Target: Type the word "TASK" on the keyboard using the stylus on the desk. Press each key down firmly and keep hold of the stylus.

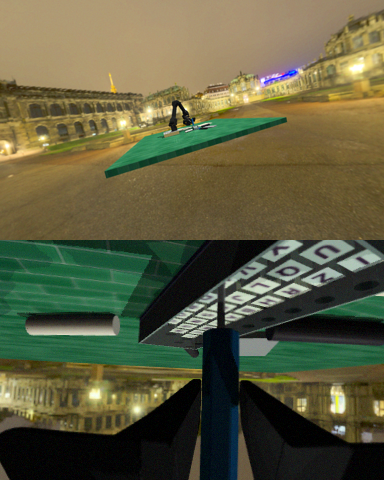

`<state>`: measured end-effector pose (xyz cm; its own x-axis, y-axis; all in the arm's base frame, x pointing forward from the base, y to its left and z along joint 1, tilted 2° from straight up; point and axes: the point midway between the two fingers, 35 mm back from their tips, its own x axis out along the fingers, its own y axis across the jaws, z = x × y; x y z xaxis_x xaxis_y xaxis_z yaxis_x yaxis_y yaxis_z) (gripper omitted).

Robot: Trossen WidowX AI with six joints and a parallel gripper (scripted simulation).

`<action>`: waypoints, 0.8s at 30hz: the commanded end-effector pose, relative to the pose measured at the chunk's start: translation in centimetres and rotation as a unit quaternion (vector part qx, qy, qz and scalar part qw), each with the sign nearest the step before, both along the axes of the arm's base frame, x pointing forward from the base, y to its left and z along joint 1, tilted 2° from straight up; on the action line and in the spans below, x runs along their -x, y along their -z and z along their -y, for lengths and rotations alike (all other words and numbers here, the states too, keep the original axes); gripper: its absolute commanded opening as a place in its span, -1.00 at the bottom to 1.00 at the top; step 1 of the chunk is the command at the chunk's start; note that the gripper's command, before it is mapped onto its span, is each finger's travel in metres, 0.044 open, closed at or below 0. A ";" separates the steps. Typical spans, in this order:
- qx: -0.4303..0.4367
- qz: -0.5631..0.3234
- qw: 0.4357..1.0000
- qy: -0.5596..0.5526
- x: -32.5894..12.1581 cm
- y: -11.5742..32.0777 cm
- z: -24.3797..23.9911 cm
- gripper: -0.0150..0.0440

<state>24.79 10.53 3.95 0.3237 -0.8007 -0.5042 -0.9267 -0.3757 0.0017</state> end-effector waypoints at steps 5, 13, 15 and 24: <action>0.001 -0.001 1.000 0.002 0.1 0.0 0.0 -0.22; 0.001 -0.001 1.000 0.002 0.0 -1.5 0.0 -0.22; 0.001 -0.001 1.000 0.002 0.0 -2.7 0.0 -0.22; 0.000 0.001 1.000 0.001 0.0 -3.4 0.0 -0.22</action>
